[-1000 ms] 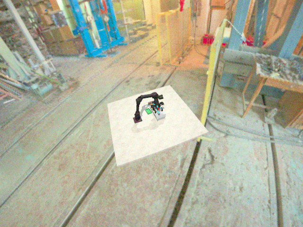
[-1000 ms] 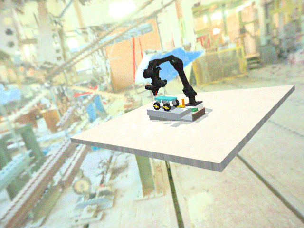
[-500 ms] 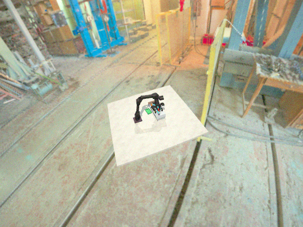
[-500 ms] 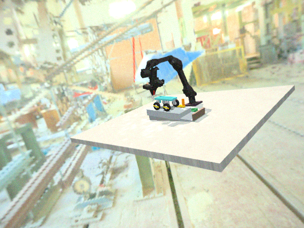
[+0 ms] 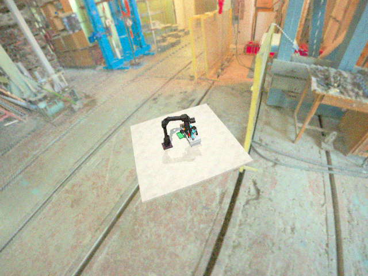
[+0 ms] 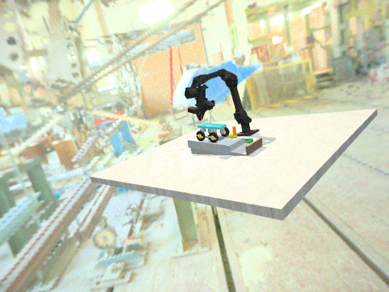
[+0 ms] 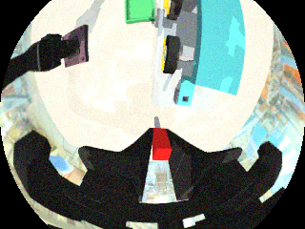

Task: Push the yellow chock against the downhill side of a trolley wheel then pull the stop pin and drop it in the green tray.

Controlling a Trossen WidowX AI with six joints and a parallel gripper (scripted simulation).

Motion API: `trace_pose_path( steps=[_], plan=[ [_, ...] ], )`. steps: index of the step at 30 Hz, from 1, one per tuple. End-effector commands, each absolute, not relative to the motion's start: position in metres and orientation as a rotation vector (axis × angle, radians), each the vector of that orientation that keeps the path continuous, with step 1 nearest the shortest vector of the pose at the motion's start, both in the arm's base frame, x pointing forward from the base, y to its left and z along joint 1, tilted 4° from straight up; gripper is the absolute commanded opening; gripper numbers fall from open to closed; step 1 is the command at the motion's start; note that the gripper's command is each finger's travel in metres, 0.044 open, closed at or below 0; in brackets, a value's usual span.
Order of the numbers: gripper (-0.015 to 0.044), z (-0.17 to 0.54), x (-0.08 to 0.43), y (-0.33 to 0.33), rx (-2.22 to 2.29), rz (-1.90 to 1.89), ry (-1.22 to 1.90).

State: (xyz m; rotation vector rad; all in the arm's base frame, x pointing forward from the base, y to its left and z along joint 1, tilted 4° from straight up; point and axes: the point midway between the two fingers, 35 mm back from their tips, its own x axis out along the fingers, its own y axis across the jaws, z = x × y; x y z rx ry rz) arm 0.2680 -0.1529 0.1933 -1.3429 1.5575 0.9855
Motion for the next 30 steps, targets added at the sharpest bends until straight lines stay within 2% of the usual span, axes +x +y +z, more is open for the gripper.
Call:
trace_pose_path(
  steps=[1, 9, 15, 30],
  plan=[
    [0.0, 0.194, 0.256, -0.152, -1.349, 0.983, 1.557],
    [0.0, 0.196, 0.23, -0.151, -1.348, 0.984, 1.559],
    [0.0, 0.195, 0.23, -0.146, -1.348, 0.985, 1.558],
    [0.0, 0.178, 0.24, -0.083, -1.344, 0.988, 1.554]
  ],
)
